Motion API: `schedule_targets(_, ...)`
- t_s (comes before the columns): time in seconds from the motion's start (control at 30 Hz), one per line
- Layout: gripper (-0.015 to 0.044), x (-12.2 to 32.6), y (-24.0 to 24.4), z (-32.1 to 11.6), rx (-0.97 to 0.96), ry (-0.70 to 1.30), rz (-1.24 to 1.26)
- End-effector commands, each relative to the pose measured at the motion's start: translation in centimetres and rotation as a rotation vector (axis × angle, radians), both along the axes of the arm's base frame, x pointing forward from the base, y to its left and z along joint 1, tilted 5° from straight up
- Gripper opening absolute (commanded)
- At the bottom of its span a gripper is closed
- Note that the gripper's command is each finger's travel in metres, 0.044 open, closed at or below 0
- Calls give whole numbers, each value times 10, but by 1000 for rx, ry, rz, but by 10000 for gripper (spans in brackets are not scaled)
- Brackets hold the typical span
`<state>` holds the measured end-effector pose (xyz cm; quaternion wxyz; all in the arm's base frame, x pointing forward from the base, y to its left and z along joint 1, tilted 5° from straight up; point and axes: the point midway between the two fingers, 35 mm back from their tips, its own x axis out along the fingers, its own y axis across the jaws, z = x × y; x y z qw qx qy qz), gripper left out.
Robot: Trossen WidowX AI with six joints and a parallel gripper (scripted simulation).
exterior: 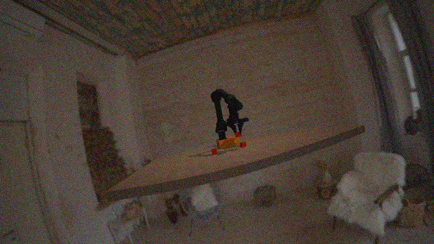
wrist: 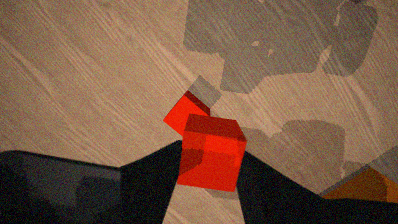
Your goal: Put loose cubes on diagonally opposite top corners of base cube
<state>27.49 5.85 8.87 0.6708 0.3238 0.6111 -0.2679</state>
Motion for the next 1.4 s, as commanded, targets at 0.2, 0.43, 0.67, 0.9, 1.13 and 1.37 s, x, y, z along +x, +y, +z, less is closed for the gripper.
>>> schedule_targets(0.2,105,0,28,-12,-24,-2,212)
schedule_targets(0.43,105,0,28,-12,-24,-2,216)
schedule_targets(0.67,105,0,29,-18,-25,-2,216)
schedule_targets(0.9,105,2,29,-35,-25,-2,217)
schedule_targets(1.13,105,2,29,-39,-25,-2,217)
schedule_targets(1.37,105,2,29,-40,-24,-2,215)
